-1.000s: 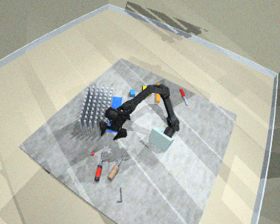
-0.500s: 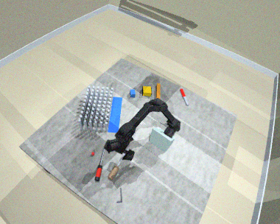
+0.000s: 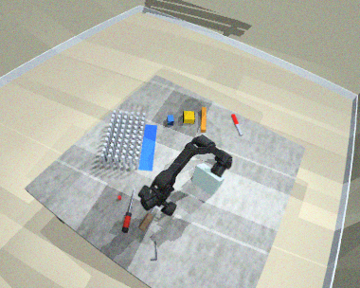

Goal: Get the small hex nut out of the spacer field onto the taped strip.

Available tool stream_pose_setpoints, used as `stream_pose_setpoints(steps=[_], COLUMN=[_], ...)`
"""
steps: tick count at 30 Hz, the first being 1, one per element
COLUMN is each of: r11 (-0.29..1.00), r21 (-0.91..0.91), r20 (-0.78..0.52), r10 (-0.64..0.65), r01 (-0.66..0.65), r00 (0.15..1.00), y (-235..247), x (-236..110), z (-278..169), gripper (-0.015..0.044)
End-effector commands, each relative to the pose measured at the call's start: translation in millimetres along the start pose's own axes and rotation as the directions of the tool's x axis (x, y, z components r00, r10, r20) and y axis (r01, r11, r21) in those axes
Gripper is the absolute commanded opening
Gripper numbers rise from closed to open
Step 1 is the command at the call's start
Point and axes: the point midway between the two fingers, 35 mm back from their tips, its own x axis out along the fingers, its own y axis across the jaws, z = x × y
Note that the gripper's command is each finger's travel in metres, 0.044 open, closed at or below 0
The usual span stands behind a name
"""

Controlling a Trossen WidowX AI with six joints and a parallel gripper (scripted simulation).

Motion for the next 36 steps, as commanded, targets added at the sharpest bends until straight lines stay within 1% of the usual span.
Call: stream_pose_setpoints(steps=[1, 6, 10, 16, 22, 36], r11=[1.000, 1.000, 0.986, 0.984, 0.984, 0.985], r21=[0.007, 0.007, 0.004, 0.004, 0.004, 0.000], r20=[0.006, 0.006, 0.006, 0.006, 0.006, 0.006], r10=[0.004, 0.014, 0.166, 0.175, 0.175, 0.175], r01=[-0.004, -0.014, -0.166, -0.176, -0.176, -0.175], r00=[1.000, 1.000, 0.986, 0.984, 0.984, 0.985], y=[1.5, 1.3, -3.0, -3.2, -3.2, -4.1], x=[0.4, 0.3, -3.4, -3.7, -3.7, -0.4], z=[1.8, 1.6, 0.5, 0.4, 0.4, 0.4], gripper=[0.0440, 0.0440, 0.0440, 0.0440, 0.0282, 0.0280])
